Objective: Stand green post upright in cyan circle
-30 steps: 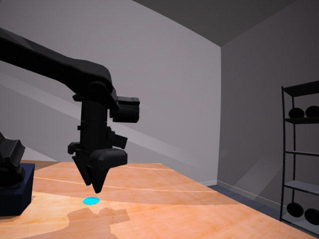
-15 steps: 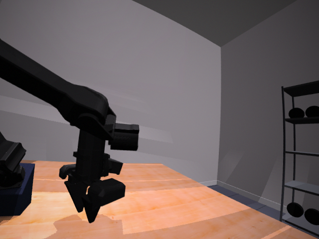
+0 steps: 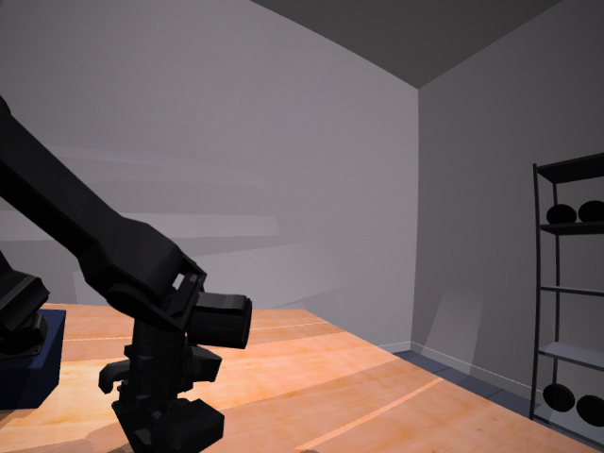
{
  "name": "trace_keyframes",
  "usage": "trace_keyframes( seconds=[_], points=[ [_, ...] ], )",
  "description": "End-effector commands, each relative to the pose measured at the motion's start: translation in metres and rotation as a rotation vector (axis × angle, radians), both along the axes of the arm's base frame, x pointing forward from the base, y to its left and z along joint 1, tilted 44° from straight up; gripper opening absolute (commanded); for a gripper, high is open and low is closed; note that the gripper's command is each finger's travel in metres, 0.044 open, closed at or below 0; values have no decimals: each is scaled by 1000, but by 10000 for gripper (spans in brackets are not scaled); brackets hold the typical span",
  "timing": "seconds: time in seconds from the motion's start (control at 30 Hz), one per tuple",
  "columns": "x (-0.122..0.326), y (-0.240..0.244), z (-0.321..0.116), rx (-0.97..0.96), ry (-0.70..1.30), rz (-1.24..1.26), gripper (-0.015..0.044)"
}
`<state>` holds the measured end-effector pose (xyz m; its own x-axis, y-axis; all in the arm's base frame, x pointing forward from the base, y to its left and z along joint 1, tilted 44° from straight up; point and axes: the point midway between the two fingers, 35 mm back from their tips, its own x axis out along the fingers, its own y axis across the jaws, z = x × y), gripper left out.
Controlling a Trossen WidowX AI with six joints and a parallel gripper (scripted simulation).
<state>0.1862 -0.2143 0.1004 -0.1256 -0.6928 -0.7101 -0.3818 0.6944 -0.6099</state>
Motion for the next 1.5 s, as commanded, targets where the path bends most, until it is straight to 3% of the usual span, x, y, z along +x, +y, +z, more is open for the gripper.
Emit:
trace_keyframes(
  seconds=[0.0, 1.47],
  points=[
    [-1, 0, -2, 6, 2, 3, 22],
    [15, 81, 81, 12, 3, 3, 22]
  ],
)
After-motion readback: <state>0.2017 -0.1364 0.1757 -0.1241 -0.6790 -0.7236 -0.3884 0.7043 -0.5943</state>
